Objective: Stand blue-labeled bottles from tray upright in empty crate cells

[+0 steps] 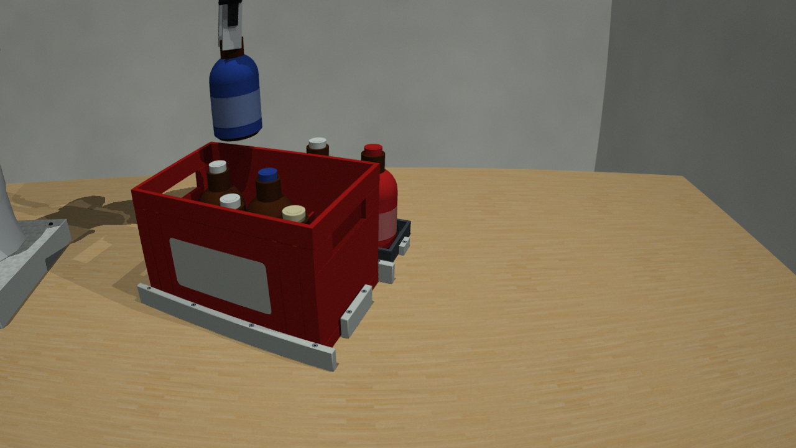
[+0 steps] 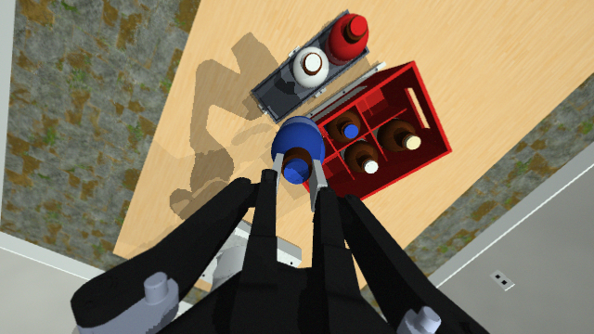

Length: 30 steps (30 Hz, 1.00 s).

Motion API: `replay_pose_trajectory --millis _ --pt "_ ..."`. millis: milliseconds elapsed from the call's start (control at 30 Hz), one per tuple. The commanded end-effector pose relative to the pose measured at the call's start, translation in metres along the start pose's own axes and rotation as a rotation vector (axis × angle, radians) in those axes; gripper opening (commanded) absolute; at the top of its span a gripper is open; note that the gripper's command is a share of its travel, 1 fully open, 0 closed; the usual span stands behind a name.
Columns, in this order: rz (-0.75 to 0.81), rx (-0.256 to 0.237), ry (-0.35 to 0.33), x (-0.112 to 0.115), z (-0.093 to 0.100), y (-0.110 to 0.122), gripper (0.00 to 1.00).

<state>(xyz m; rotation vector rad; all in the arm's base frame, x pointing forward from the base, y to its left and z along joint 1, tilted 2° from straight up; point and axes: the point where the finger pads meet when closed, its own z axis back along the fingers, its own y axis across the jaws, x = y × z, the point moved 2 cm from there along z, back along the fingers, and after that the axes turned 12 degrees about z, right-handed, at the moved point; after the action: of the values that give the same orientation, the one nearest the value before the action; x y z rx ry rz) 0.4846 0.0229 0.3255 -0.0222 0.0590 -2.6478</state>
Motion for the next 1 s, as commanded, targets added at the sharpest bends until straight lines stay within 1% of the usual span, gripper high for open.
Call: replay_pose_trajectory --millis 0,100,600,667,967 --pt "0.021 0.01 0.014 0.005 0.005 0.008 0.0" --pt "0.021 0.01 0.014 0.007 0.005 0.009 0.0" --pt "0.021 0.01 0.014 0.04 0.005 0.03 0.0" --pt "0.021 0.01 0.014 0.04 0.005 0.03 0.0" --pt "0.021 0.01 0.014 0.059 0.005 0.042 0.0"
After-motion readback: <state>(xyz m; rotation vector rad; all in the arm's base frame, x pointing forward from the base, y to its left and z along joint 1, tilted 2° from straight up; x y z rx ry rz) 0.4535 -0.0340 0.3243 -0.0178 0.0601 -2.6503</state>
